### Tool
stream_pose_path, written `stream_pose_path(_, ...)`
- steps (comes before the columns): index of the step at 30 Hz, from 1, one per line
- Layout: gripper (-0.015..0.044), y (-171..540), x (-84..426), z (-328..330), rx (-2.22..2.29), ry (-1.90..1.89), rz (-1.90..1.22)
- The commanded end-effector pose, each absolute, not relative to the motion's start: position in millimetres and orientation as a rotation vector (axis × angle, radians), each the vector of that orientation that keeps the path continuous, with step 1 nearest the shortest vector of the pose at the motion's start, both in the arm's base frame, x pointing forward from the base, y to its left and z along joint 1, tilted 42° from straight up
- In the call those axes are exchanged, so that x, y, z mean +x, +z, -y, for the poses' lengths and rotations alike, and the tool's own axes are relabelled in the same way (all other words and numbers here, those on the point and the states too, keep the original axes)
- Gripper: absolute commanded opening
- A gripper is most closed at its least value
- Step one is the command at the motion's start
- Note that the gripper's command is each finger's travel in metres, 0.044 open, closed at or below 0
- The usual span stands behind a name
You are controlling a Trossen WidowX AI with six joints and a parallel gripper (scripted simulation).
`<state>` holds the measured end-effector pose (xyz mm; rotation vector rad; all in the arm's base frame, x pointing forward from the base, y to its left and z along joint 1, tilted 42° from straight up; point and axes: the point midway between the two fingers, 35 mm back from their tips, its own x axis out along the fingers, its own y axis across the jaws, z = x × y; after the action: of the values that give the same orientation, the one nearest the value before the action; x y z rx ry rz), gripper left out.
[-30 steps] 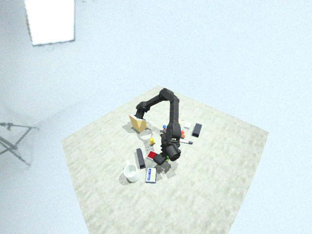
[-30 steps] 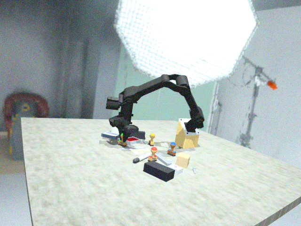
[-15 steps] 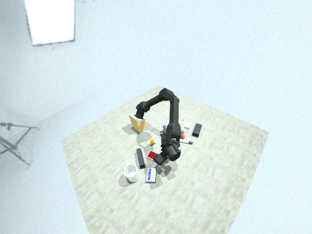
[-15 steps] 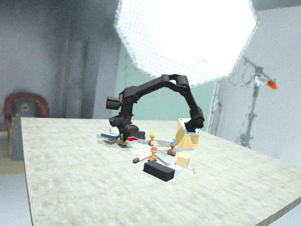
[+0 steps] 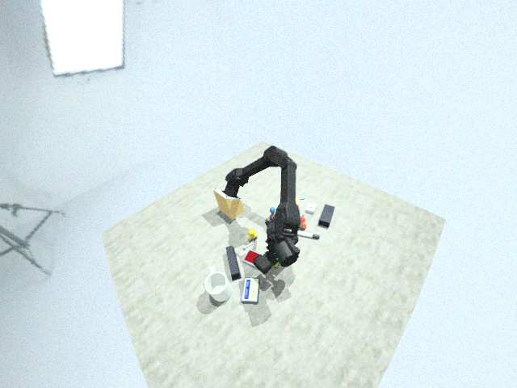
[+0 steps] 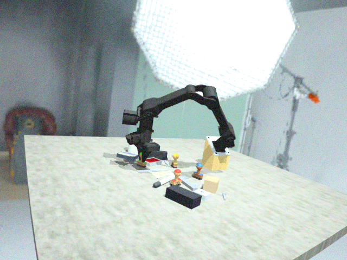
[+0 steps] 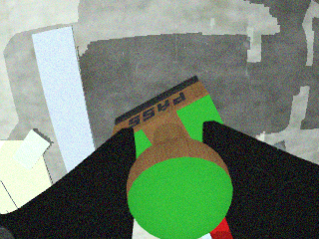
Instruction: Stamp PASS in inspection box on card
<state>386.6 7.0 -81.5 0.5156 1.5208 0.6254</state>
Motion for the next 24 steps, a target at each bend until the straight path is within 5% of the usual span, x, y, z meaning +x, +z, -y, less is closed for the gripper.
stream_pose_path(1, 0.0000, -77.4, 389.4, -3.4, 0.507, 0.623, -1.511)
stream_pose_path(24, 0.0000, -69.3, 390.4, 4.3, 0.508, 0.623, -1.511)
